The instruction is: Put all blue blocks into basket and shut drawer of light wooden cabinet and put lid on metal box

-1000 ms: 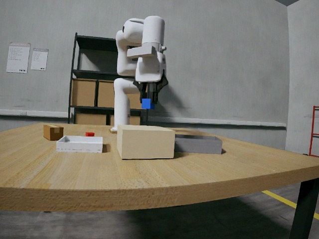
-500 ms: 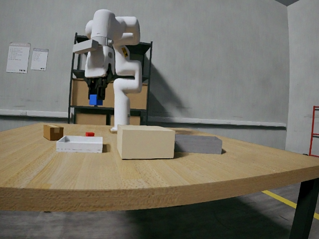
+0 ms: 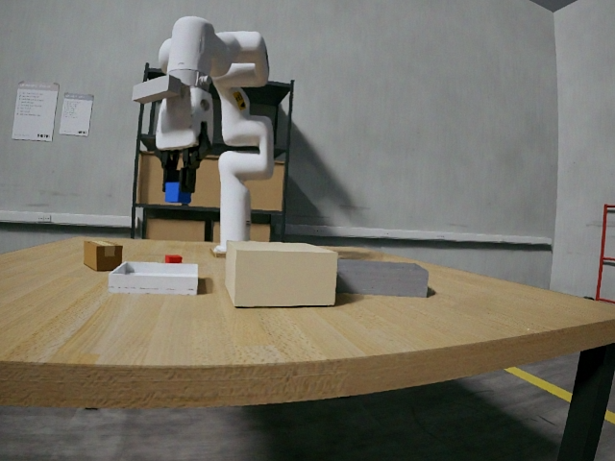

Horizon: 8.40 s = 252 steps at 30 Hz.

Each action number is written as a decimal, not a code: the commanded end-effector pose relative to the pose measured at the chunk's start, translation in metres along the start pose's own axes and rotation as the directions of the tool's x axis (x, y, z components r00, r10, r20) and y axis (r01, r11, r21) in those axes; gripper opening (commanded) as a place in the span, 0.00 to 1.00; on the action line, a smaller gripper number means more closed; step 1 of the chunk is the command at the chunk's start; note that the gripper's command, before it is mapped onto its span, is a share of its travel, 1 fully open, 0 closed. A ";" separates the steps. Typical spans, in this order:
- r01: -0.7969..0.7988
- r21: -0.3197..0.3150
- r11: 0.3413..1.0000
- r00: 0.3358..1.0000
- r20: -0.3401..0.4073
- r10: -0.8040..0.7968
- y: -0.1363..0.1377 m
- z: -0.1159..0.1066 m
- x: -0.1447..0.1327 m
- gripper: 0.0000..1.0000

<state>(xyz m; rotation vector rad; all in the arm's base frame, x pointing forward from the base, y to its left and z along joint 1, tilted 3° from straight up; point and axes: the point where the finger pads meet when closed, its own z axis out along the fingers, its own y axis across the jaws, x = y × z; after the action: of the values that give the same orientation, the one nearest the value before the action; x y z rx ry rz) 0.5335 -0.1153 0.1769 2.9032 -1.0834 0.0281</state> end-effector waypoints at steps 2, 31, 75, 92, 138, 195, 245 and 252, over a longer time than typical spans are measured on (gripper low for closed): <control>-0.001 0.003 1.000 1.000 -0.005 0.001 0.000 -0.002 0.001 0.00; -0.001 0.002 1.000 1.000 -0.004 0.001 -0.001 0.019 0.002 0.00; -0.001 0.002 1.000 1.000 -0.004 0.001 -0.001 0.095 0.003 0.00; -0.001 0.002 1.000 1.000 -0.004 0.001 -0.001 0.119 0.003 0.00; -0.001 0.002 1.000 1.000 -0.004 0.001 -0.001 0.135 0.003 0.52; -0.001 0.002 1.000 1.000 -0.004 0.001 -0.001 0.096 0.003 0.52; 0.219 0.004 0.976 0.976 -0.004 -0.219 -0.047 -0.009 -0.057 0.52; 0.516 -0.002 0.856 0.856 0.004 -0.516 -0.064 -0.008 -0.124 0.52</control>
<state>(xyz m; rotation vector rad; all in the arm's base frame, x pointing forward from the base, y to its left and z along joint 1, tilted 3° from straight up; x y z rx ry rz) 0.5048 -0.0237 0.1763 3.0419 -0.5351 -0.0179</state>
